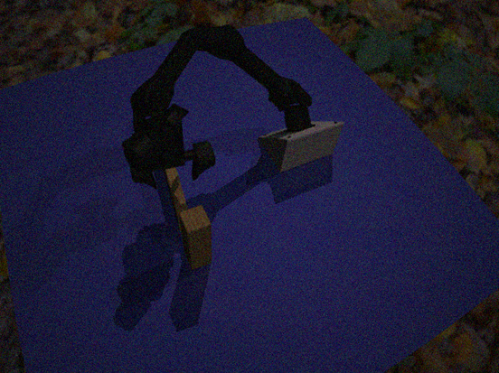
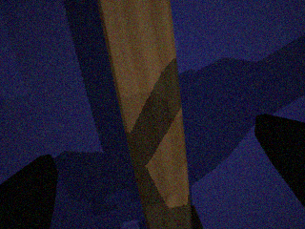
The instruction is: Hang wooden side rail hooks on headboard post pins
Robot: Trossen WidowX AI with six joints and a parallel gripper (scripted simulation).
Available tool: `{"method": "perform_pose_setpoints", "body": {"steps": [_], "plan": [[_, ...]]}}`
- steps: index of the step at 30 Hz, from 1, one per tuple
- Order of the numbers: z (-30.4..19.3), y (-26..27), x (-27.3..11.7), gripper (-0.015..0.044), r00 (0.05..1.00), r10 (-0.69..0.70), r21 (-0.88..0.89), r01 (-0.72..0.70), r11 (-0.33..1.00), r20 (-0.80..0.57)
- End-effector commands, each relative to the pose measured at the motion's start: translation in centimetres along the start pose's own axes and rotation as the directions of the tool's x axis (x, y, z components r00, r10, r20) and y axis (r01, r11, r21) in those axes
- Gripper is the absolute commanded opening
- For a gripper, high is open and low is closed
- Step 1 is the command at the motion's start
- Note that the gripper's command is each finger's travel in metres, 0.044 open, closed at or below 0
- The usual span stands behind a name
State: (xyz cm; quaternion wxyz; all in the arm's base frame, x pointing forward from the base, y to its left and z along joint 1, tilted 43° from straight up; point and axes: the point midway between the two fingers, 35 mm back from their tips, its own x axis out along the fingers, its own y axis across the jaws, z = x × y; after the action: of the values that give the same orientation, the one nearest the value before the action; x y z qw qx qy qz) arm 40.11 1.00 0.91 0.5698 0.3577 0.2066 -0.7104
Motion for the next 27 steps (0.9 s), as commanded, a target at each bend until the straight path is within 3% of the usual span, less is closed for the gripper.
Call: {"method": "perform_pose_setpoints", "body": {"steps": [1,27], "plan": [[0.1,0.0,0.7,0.0440,1.000,-0.001,-0.002,0.001,1.000,0.003],[0.1,0.1,5.0,0.0440,1.000,-0.001,-0.003,0.001,1.000,0.005]]}}
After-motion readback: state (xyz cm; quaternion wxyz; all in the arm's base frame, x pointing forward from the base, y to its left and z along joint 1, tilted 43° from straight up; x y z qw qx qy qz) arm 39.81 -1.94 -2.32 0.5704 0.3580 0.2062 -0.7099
